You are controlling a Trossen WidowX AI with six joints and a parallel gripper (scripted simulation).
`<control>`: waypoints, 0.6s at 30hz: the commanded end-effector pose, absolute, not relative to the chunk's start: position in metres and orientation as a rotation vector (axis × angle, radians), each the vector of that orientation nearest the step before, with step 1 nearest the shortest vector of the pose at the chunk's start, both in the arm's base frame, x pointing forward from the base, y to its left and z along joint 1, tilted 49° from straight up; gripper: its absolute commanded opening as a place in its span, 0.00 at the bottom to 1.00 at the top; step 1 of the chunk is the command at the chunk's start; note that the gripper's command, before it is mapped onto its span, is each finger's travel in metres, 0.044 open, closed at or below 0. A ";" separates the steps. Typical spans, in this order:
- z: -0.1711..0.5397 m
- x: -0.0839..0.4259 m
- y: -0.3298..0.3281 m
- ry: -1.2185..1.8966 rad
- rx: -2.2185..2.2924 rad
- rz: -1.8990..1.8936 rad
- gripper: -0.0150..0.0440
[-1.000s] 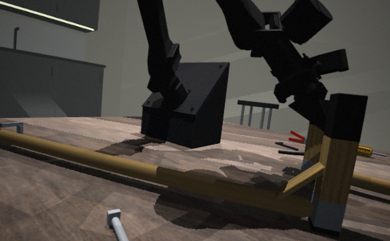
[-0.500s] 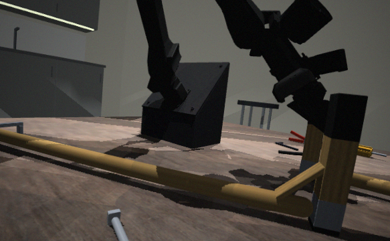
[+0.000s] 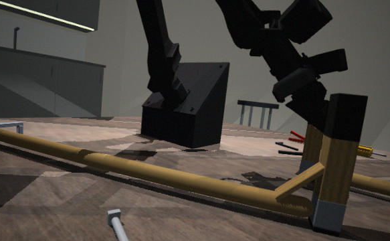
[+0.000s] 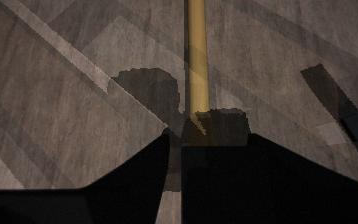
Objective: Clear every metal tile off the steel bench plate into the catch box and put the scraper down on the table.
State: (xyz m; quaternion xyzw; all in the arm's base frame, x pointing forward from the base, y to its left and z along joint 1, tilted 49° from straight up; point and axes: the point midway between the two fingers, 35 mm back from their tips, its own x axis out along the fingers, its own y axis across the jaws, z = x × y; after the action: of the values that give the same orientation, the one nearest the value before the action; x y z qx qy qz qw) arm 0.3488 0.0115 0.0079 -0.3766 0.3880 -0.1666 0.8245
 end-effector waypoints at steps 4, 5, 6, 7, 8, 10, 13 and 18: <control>0.008 0.349 0.012 0.825 -0.801 -0.354 0.97; 0.009 0.349 0.013 0.826 -0.800 -0.354 1.00; 0.009 0.349 0.015 0.828 -0.798 -0.353 1.00; 0.010 0.348 0.017 0.830 -0.796 -0.352 1.00; 0.011 0.348 0.020 0.832 -0.795 -0.351 1.00; 0.013 0.347 0.024 0.835 -0.792 -0.349 1.00; 0.016 0.346 0.031 0.840 -0.788 -0.346 1.00; 0.022 0.343 0.043 0.847 -0.782 -0.343 1.00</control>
State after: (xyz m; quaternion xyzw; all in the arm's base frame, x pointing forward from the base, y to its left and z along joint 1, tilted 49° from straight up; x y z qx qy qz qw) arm 0.3431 0.0355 0.0132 -0.3736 0.4023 -0.1579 0.8208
